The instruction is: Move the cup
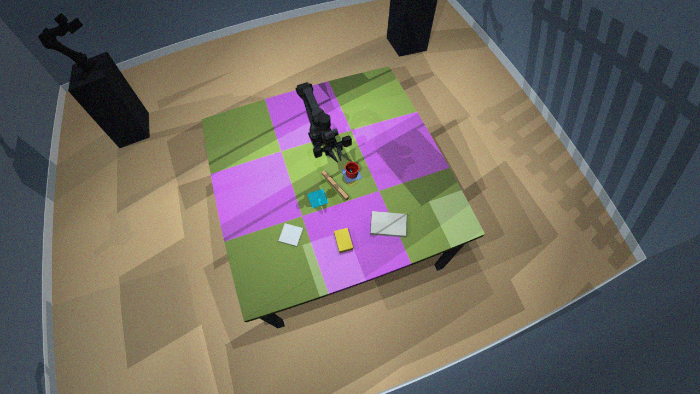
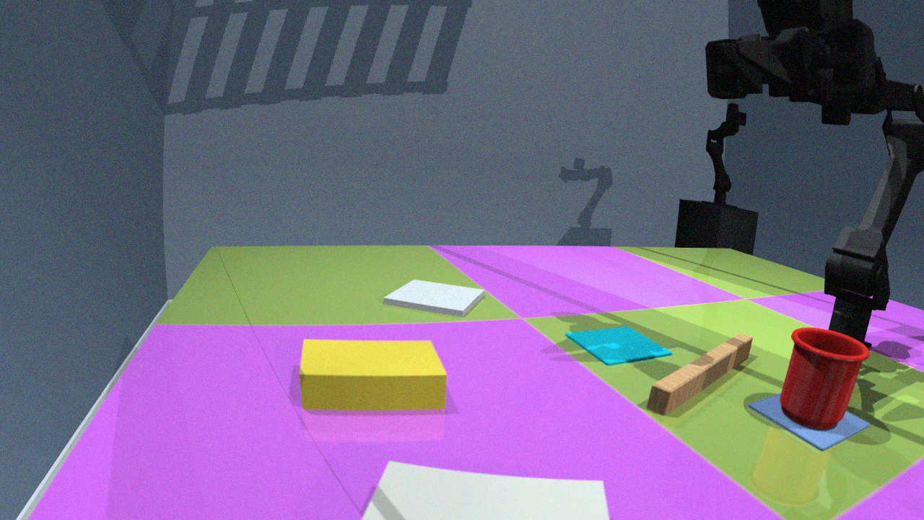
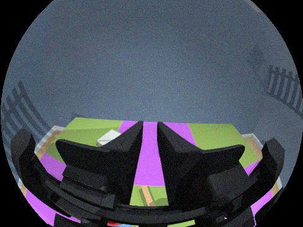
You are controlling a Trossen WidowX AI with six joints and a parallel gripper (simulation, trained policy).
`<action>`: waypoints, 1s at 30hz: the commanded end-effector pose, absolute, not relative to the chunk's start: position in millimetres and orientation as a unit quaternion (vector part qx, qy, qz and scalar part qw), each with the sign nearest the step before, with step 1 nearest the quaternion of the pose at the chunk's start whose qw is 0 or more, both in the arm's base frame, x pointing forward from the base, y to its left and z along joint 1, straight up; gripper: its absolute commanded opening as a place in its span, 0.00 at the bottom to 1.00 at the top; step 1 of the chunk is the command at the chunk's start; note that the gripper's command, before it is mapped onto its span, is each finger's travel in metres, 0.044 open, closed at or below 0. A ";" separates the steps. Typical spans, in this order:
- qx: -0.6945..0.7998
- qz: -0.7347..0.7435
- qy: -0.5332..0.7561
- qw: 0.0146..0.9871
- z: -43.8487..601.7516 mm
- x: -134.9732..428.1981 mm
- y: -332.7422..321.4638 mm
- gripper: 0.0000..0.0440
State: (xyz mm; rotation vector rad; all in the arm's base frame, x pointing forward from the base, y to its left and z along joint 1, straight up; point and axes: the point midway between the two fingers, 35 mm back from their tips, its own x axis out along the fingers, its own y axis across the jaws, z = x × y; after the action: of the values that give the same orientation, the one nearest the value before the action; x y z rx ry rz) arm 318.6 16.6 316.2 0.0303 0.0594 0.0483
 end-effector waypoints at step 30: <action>0.191 0.060 0.220 0.955 320.2 329.0 66.2 0.28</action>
State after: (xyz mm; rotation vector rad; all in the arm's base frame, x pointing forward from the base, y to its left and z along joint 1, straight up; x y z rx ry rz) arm 328.8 62.0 319.0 0.3581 0.4188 0.1190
